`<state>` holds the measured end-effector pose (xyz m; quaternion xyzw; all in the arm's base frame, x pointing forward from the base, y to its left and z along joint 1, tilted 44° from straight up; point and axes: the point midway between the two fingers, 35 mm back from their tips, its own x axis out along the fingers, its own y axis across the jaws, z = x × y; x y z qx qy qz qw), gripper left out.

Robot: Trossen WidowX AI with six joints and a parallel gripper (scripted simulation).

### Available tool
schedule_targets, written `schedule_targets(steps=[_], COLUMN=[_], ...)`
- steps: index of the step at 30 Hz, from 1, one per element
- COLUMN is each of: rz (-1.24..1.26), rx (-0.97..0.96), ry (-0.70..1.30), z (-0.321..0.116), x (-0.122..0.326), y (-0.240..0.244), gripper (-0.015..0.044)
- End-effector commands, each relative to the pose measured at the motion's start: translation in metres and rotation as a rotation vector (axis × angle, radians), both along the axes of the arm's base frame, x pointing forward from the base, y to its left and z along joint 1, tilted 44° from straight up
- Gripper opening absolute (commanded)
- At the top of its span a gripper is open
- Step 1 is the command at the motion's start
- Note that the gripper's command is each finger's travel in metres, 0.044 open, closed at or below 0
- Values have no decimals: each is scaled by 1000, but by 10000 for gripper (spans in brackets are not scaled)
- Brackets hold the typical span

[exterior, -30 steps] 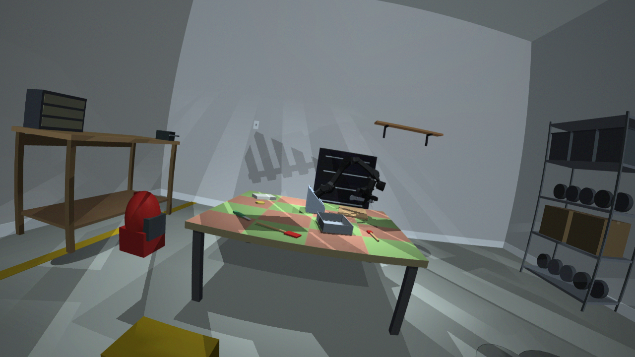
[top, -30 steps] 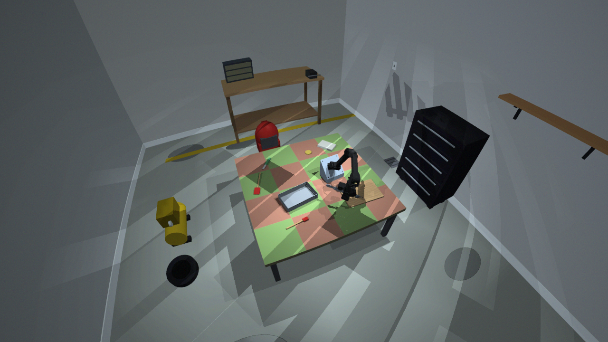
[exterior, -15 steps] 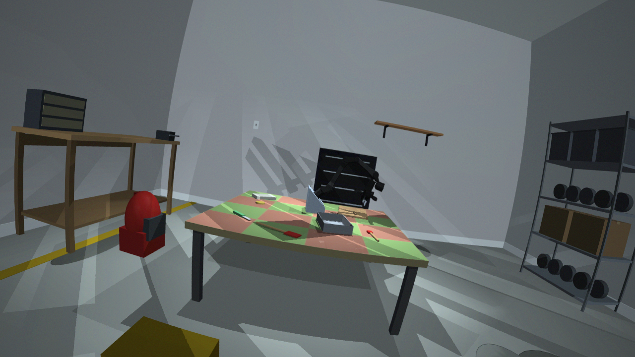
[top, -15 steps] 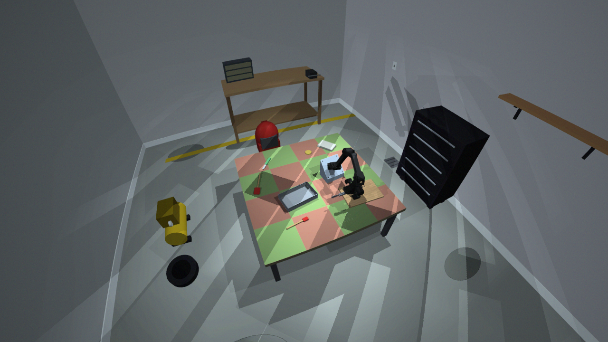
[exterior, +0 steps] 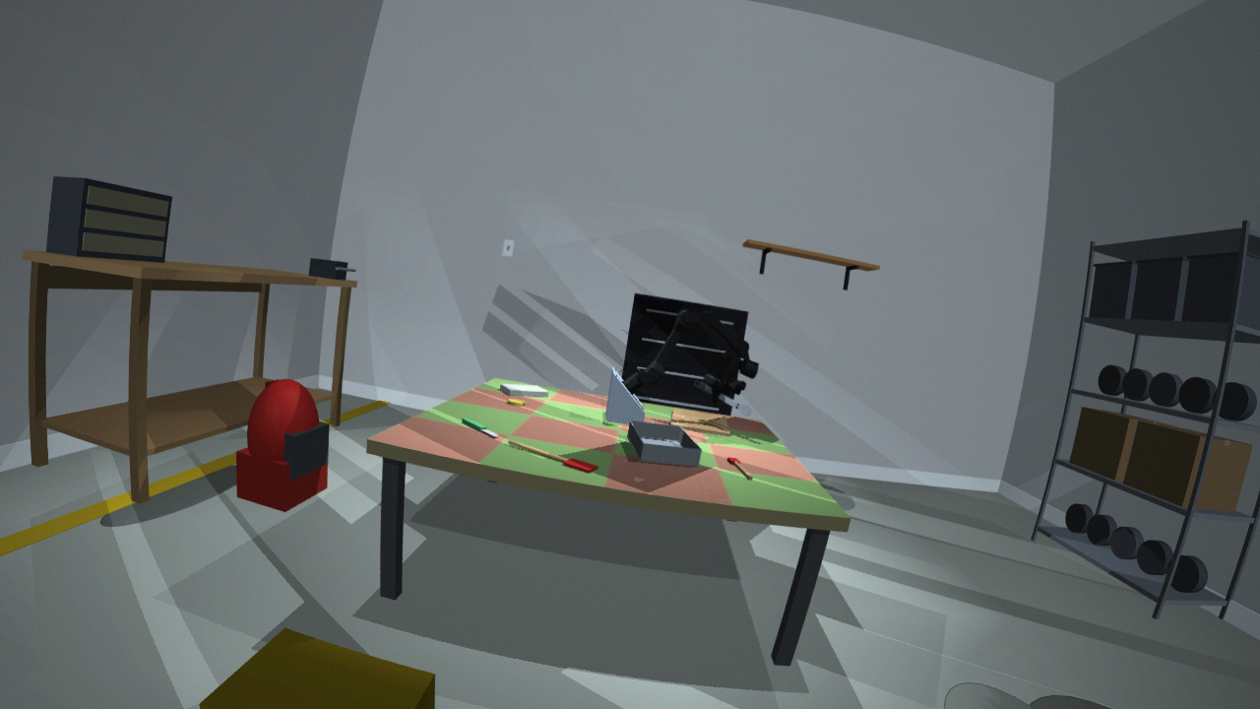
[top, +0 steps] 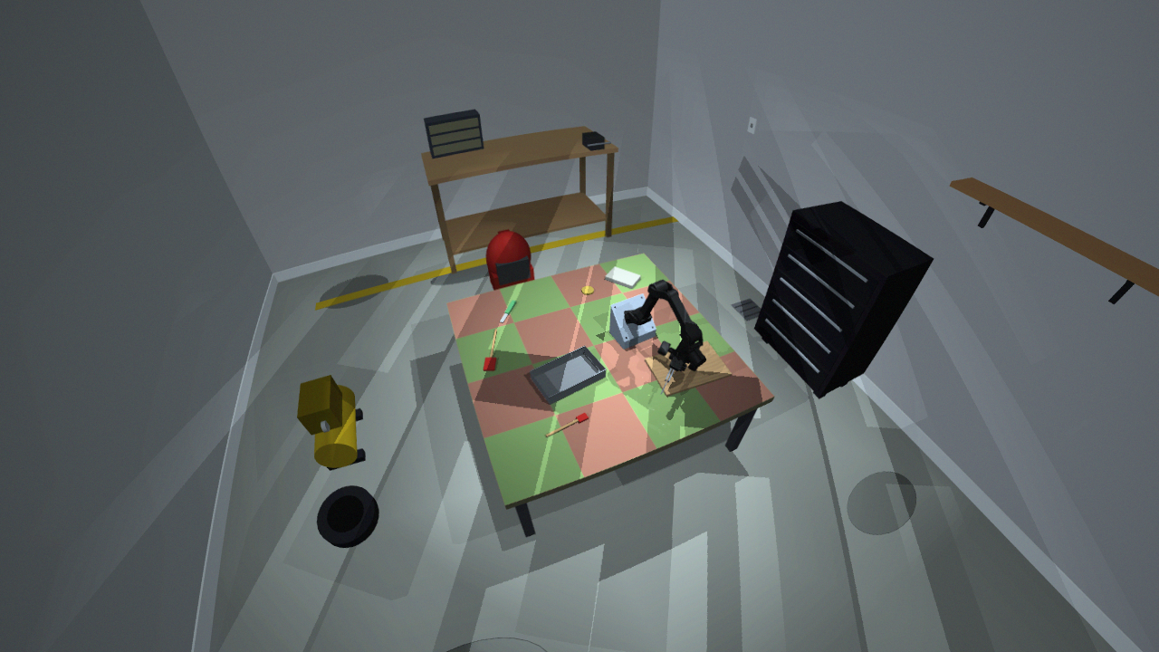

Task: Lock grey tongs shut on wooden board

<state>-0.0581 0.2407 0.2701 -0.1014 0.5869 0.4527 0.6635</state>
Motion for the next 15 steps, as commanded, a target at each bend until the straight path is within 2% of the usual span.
schedule_targets(steps=[1, 15], rz=[158, 736], rx=[31, 127], ry=[-99, -459], z=[1, 2], x=[-8, -40], y=[-5, -21], gripper=[-150, -150])
